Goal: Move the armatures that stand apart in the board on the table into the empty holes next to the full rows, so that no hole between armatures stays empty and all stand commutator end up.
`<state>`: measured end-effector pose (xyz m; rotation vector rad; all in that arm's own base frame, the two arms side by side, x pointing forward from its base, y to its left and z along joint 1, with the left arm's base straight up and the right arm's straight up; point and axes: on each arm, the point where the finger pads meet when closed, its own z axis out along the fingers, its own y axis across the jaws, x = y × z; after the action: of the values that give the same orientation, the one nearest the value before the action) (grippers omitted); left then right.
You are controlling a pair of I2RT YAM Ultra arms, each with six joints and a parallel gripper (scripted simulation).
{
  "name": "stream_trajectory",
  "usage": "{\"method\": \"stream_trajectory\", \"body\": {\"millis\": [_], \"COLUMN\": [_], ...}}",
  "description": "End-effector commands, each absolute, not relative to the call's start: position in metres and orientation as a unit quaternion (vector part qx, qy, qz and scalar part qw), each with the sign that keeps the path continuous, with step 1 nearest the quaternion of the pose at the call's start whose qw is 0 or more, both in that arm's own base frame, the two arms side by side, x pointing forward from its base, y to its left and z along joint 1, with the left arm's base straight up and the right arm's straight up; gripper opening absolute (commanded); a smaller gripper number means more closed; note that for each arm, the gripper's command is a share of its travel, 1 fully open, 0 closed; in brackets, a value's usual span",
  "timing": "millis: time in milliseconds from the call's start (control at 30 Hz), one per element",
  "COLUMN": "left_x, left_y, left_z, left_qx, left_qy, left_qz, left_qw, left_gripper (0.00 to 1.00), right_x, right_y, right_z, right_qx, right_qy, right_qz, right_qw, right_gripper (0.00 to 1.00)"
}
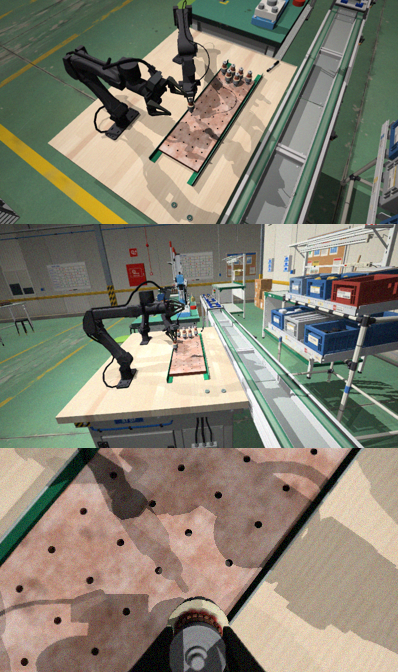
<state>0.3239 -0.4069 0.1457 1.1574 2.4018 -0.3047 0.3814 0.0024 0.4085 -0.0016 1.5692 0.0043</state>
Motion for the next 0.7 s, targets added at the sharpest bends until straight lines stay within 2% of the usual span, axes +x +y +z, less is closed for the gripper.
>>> {"method": "stream_trajectory", "body": {"millis": [0, 667], "left_x": [0.3306, 0.3306], "left_y": [-0.4238, -0.4237], "left_z": [0.2061, 0.2076], "left_qx": [0.416, 0.417], "left_qy": [0.849, 0.848], "left_qz": [-0.146, -0.147], "left_qw": [0.290, 0.292], "left_gripper": [0.01, 0.01], "right_x": [0.3734, 0.3734], "right_y": [-0.0001, -0.0001], "right_z": [0.4334, 0.4334], "right_qx": [0.007, 0.007], "right_qy": [0.688, 0.688], "right_qz": [0.002, 0.002], "right_qw": [0.726, 0.726], "right_gripper": [1.00, 1.00]}}
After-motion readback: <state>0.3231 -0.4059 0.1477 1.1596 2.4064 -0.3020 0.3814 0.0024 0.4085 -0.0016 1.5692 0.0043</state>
